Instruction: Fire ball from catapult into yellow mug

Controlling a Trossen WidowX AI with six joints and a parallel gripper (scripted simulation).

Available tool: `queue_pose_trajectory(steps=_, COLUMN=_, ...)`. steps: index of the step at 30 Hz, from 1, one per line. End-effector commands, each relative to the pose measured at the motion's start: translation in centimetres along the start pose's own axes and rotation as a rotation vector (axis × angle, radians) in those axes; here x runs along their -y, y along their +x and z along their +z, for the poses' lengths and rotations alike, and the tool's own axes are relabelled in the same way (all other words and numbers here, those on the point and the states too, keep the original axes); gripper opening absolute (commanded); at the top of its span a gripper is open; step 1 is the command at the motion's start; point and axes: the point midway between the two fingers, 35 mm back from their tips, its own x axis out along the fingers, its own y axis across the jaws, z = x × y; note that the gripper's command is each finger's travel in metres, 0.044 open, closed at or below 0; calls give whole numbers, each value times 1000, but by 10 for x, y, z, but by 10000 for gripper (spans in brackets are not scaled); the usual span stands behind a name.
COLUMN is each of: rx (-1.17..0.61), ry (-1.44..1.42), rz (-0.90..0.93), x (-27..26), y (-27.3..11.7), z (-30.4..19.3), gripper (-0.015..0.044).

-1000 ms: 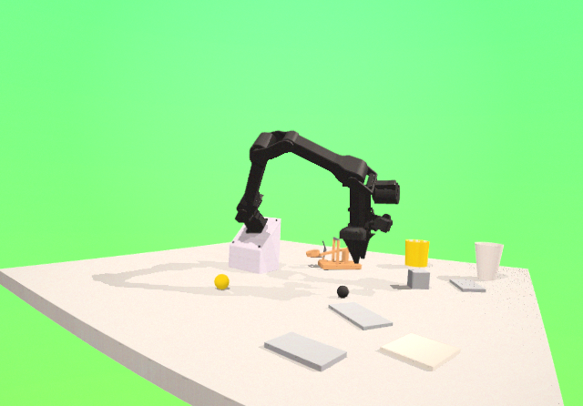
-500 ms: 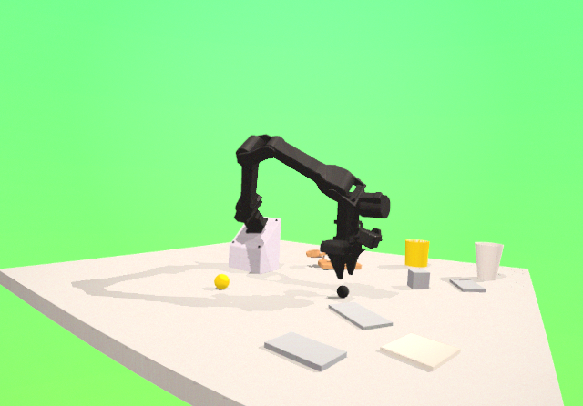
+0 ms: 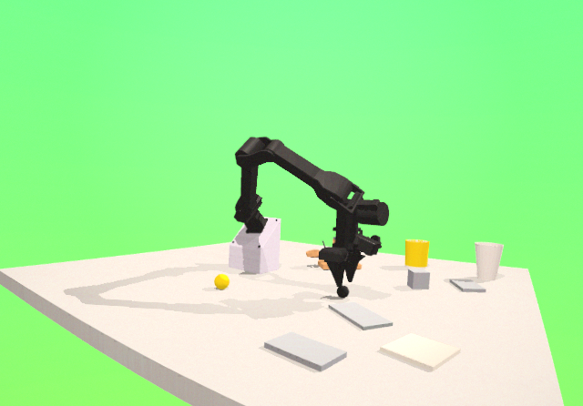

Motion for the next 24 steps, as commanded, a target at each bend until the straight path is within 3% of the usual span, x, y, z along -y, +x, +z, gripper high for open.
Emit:
queue_pose_trajectory(steps=1, rx=-16, ry=-14, rz=0, x=-3, y=12, z=-4, gripper=300)
queue_pose_trajectory(steps=16, rx=-16, ry=-14, rz=-1, x=-3, y=27, z=-5, gripper=300)
queue_pose_trajectory(steps=21, rx=-16, ry=-14, rz=-1, x=-3, y=27, z=-5, gripper=169)
queue_pose_trajectory(steps=24, rx=-16, ry=-14, rz=-1, x=-3, y=27, z=-5, gripper=149)
